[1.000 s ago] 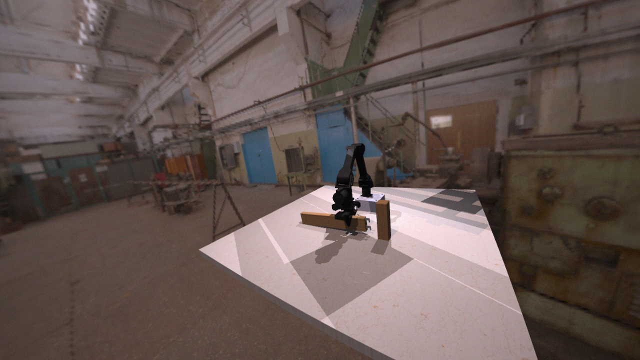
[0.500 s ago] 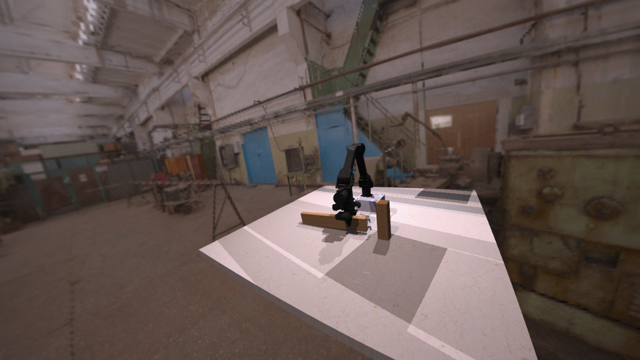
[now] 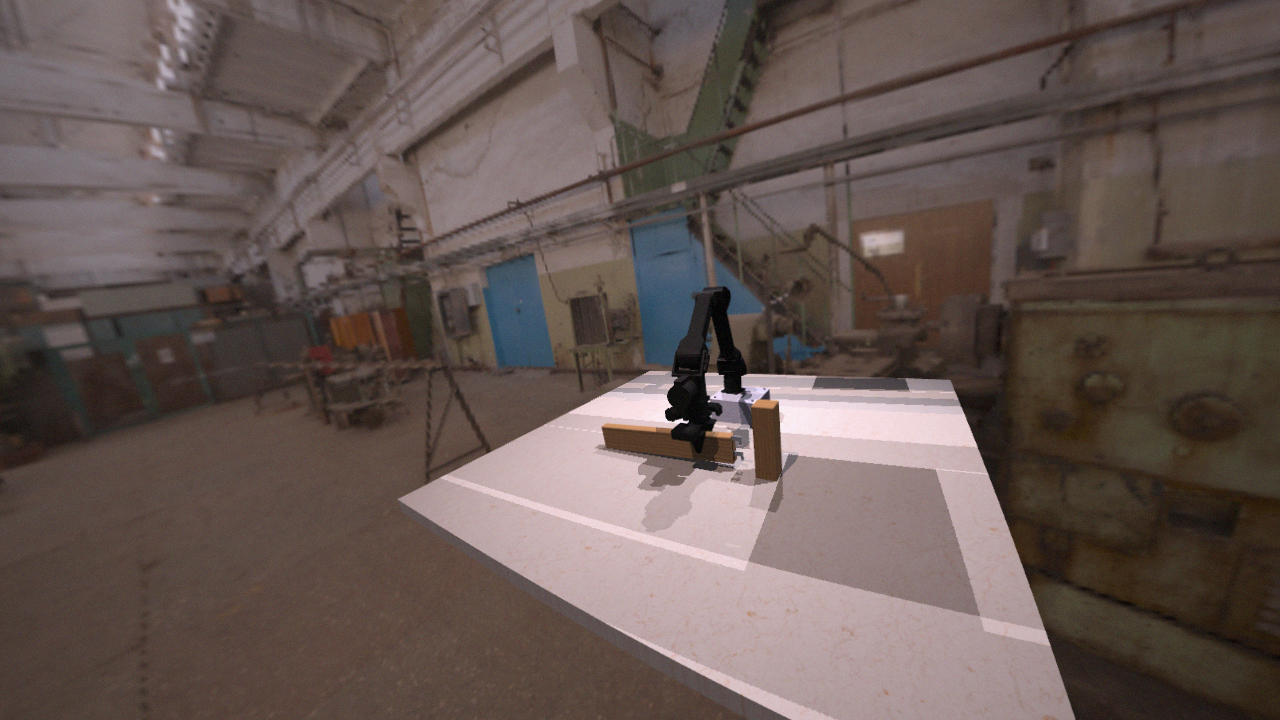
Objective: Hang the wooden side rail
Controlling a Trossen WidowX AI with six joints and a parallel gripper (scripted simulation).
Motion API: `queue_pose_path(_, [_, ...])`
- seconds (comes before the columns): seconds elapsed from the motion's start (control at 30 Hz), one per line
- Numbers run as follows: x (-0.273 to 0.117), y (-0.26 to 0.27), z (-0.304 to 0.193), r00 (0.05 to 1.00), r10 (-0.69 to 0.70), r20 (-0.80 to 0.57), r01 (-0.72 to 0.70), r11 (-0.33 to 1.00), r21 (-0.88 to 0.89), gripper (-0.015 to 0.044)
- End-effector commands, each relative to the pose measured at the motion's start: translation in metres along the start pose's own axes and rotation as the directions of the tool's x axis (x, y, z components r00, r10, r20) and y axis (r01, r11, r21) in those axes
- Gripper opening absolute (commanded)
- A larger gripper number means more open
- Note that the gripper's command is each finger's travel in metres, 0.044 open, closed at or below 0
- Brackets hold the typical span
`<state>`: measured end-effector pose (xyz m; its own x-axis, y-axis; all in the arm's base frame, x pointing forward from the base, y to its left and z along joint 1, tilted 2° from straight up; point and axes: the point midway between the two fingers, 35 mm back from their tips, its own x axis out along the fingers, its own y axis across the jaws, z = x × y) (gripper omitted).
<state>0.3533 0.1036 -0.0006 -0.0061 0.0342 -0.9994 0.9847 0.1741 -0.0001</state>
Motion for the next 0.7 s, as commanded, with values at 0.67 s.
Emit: queue_pose_path(0.67, [-0.0021, 0.003, -0.0039, 1.0, 0.01, -0.005, -0.01, 1.0, 0.004, 0.0])
